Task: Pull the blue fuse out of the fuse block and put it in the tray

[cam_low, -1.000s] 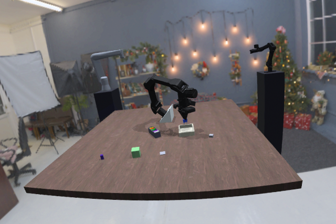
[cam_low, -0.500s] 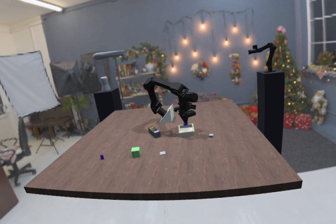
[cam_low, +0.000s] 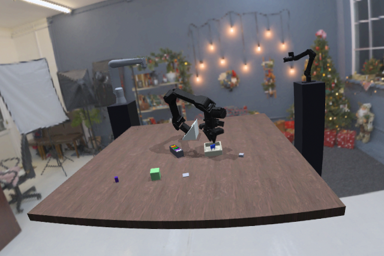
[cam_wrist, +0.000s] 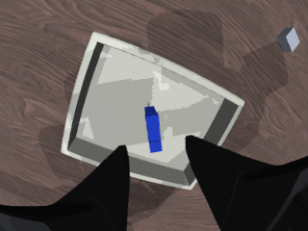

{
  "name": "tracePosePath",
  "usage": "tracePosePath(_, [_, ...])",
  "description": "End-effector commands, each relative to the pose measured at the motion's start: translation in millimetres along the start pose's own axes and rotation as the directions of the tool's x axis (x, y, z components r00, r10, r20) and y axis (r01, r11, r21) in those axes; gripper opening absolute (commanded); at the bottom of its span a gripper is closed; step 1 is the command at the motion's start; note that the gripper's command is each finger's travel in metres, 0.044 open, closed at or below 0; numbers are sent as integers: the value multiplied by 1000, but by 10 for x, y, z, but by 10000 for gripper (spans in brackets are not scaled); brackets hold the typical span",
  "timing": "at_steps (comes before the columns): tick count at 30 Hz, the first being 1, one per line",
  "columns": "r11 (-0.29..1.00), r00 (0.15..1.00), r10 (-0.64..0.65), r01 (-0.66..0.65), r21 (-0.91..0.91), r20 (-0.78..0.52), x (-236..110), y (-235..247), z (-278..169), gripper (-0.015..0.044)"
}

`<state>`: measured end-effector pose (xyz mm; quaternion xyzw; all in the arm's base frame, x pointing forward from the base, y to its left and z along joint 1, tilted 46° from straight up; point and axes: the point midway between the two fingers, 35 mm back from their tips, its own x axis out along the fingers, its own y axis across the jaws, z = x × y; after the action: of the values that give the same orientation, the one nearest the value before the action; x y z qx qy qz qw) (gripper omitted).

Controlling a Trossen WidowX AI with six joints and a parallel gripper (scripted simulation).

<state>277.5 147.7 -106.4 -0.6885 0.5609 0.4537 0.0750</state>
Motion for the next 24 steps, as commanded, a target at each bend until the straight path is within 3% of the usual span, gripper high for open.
tracePosePath(1, [1000,1000,0,0,0,0,-2,0,-1,263])
tracePosePath(4, [1000,1000,0,0,0,0,-23,-2,-1,330])
tracePosePath(9, [1000,1000,-2,2,-4,-4,-375,-1,0,330])
tracePosePath(24, [1000,1000,-6,6,-8,-8,-371,-6,-5,330])
